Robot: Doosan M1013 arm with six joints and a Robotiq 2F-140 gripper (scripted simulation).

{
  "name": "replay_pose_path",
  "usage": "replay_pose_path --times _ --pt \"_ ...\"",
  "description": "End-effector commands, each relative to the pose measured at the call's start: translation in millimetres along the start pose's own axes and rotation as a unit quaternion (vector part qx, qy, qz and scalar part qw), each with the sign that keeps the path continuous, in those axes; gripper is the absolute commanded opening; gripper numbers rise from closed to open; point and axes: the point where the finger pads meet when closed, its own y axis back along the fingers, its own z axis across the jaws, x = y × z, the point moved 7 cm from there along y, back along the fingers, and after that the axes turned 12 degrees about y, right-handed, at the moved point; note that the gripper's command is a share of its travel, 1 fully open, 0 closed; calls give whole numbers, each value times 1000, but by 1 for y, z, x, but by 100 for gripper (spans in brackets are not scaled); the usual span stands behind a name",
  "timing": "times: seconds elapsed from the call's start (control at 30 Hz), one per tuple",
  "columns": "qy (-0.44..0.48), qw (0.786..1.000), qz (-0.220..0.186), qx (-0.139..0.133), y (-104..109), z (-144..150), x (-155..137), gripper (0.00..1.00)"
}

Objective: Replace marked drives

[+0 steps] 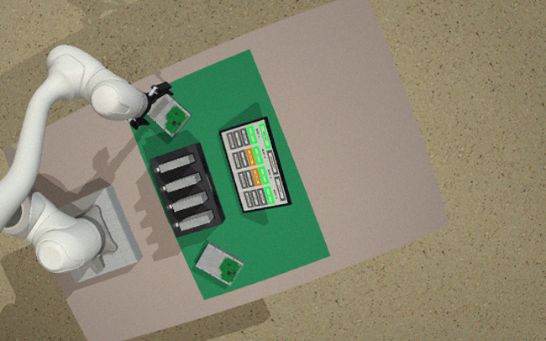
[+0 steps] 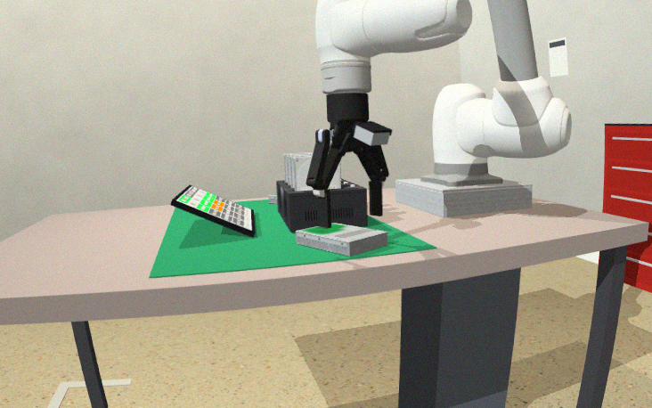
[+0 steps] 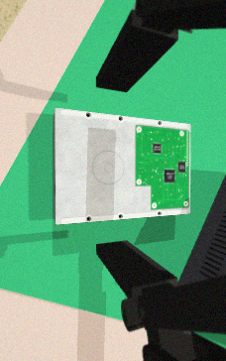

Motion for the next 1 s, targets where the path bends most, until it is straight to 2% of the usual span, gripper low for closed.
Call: replay_pose_path --times 0.0,0.97 --pt "0 1000 0 0 0 0 0 89" --pt "0 1000 0 0 -3 0 0 89"
